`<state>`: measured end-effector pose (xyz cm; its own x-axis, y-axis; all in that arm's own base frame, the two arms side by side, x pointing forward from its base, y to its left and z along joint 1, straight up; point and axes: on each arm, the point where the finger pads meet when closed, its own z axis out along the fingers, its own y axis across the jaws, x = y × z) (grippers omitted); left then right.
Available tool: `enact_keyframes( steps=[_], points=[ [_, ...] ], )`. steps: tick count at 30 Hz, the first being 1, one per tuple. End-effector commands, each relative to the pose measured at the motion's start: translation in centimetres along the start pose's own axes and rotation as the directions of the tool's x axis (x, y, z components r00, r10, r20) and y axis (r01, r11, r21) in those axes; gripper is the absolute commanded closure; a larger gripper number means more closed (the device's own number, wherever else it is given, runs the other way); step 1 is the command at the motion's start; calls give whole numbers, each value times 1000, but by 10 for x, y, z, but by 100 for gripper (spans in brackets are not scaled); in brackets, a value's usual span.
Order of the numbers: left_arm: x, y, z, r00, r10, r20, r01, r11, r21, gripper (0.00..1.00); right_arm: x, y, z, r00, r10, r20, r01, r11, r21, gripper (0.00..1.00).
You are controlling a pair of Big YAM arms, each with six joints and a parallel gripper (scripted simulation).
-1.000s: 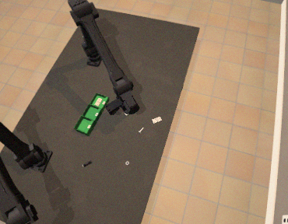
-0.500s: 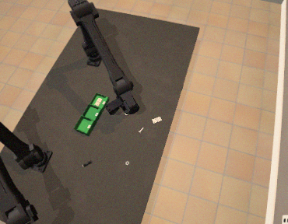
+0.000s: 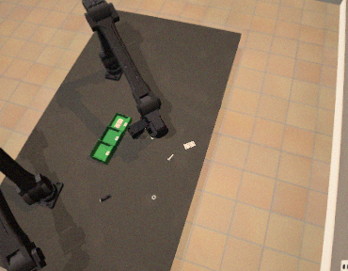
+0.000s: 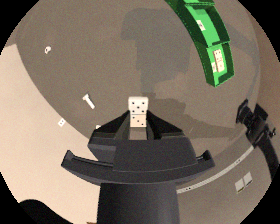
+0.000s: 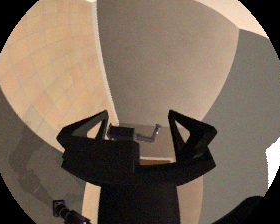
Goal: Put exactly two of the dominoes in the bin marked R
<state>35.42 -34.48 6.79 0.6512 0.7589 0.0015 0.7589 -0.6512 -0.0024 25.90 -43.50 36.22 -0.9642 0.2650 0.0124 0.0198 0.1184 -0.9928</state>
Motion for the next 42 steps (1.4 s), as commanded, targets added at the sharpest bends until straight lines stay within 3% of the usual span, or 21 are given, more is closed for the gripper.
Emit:
enact_keyframes(
  steps=[1,34,36,42],
  points=[
    [3,22,-36,1000,2,7,-1,997,-73,80,3,-6,3,1000,11,-8,-11,1000,5,0],
    [3,24,-35,1000,1,6,-1,998,-66,80,3,-6,3,1000,11,-8,-11,1000,5,0],
    [3,22,-47,1000,2,7,-1,997,-74,80,3,-6,3,1000,11,-8,-11,1000,5,0],
    [3,22,-48,1000,2,7,-1,997,-74,80,3,-6,3,1000,11,-8,-11,1000,5,0]
  ],
)
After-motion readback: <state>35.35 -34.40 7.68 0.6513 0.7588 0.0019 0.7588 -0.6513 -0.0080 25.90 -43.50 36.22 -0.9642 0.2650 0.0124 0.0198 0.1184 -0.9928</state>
